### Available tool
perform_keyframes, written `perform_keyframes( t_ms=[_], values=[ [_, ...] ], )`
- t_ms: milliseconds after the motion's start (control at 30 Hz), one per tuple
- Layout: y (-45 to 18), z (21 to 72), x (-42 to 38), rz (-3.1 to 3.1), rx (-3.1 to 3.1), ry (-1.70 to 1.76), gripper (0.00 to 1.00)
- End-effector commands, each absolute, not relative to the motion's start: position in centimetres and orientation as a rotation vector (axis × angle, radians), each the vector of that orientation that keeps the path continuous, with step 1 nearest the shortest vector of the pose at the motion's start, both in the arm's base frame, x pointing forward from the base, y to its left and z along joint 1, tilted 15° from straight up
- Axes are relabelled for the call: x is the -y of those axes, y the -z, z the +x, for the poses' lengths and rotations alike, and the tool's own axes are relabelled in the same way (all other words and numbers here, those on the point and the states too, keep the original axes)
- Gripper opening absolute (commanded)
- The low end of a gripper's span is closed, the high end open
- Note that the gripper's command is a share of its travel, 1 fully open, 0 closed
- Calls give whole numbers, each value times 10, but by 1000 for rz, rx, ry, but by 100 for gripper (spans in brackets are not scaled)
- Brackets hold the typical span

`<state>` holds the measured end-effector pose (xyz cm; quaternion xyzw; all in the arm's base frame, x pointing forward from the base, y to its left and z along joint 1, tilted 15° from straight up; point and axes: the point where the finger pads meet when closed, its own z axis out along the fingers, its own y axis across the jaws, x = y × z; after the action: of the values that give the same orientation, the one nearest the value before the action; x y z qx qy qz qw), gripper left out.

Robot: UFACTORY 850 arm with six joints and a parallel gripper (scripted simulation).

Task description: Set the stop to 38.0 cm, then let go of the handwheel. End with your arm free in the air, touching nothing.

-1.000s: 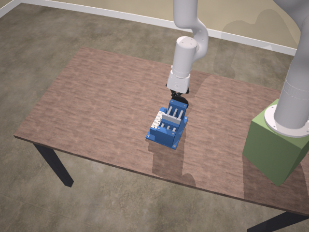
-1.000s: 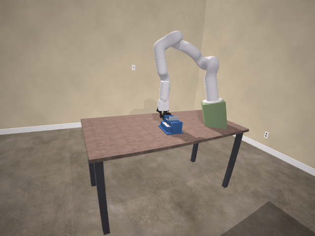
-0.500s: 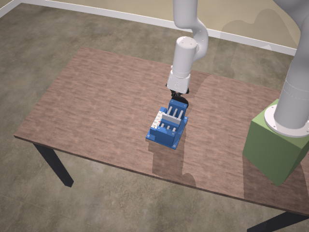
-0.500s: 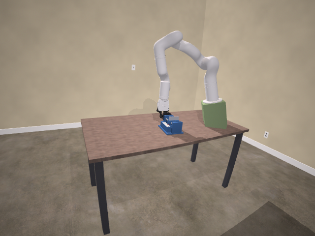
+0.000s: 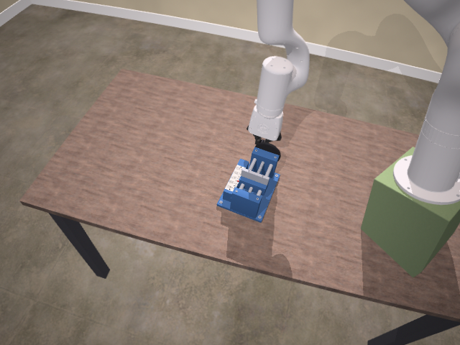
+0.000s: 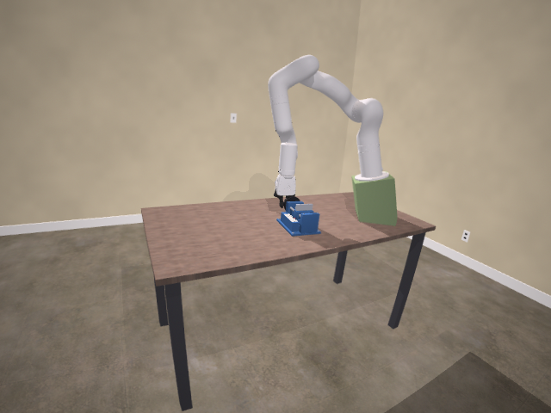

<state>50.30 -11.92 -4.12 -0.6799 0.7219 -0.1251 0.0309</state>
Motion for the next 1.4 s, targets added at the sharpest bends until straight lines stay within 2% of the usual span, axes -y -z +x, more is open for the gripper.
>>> perform_keyframes(
  t_ms=[0,833,1367],
  values=[
    [46,503,120,-2095,-2224,385,6],
    [71,483,122,-2095,-2224,385,6],
    [64,447,118,-2095,-2224,385,6]
  ],
)
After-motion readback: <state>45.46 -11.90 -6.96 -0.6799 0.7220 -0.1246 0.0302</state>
